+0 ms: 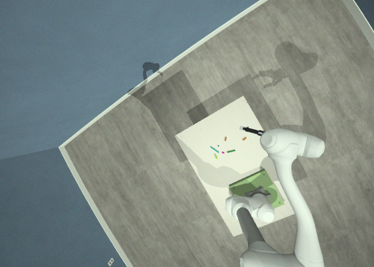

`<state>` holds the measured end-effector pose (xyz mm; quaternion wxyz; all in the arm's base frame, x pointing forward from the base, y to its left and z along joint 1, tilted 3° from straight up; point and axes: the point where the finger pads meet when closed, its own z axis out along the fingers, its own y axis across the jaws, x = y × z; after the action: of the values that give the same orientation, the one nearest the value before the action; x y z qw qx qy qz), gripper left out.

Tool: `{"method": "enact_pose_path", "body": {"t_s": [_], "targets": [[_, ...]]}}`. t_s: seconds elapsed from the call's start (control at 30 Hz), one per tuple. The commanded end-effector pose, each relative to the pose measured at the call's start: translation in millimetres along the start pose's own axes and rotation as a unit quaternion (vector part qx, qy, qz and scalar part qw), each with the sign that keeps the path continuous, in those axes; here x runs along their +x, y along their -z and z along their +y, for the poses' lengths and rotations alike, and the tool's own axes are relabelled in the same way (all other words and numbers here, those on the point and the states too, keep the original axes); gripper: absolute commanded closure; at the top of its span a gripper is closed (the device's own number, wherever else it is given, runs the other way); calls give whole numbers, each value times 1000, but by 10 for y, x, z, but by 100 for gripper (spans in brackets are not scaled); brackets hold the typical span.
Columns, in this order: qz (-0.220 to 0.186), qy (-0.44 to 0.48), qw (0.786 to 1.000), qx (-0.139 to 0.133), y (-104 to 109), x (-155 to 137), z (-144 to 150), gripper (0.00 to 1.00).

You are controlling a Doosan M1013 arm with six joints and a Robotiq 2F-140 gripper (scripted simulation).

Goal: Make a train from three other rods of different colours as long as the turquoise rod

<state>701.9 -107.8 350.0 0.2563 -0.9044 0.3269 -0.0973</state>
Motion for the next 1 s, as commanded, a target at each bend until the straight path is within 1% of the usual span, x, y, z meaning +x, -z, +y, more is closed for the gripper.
{"method": "enact_pose_path", "body": {"t_s": [0.0, 0.57, 0.6, 0.63, 0.67, 0.8, 0.97], "targets": [[0, 0, 1000, 0, 1, 0, -1, 0], [0, 1, 1000, -1, -5, -6, 3, 0], [-1, 9, 1000, -4, -47, -38, 22, 0], [-3, 26, 1000, -14, -146, -115, 69, 0], [-8, 57, 998, -29, -307, -247, 151, 0], [-17, 114, 992, -56, -581, -494, 306, 0], [-33, 194, 976, -89, -919, -836, 530, 0]]}}
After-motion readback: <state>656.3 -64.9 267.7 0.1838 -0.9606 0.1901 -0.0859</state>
